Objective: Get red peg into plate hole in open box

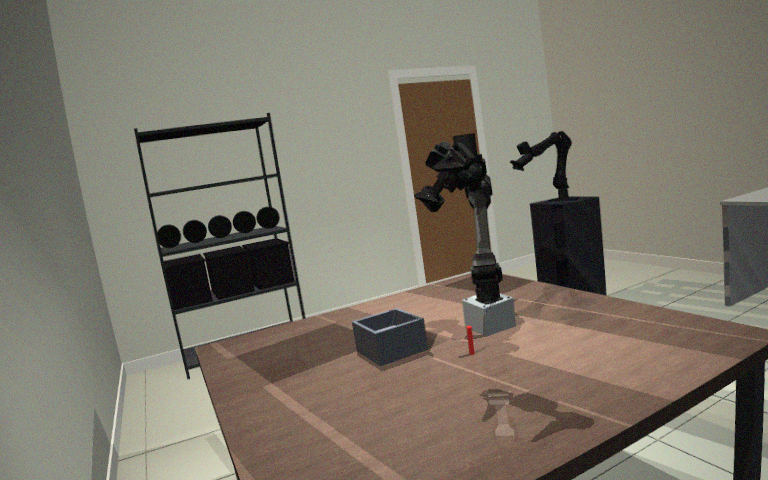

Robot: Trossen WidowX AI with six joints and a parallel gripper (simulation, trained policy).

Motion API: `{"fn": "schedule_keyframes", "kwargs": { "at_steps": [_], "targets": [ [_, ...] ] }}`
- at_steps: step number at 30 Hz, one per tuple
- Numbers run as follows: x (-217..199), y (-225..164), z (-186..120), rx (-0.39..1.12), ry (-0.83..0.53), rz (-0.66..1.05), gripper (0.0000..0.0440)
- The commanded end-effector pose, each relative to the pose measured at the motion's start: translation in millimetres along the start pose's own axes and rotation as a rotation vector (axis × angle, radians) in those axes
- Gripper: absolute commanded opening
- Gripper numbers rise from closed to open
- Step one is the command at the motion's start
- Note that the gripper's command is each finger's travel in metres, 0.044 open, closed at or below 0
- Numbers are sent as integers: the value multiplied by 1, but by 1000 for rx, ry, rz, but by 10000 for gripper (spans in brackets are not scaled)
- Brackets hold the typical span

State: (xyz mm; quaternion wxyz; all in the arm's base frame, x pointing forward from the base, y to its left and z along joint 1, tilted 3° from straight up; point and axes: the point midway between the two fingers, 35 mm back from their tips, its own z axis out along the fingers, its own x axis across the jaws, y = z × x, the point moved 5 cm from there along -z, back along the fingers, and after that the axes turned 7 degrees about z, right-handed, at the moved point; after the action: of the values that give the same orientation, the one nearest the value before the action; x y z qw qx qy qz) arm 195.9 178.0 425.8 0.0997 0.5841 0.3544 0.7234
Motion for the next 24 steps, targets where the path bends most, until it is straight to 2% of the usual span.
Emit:
{"fn": "schedule_keyframes", "kwargs": {
  "at_steps": [1,12,24],
  "targets": [
    [-30,-29,13,93,-108,-54,440],
    [-108,-87,23,328,-402,-143,440],
    [-186,-129,3,547,-767,-129,440]
  ]
}}
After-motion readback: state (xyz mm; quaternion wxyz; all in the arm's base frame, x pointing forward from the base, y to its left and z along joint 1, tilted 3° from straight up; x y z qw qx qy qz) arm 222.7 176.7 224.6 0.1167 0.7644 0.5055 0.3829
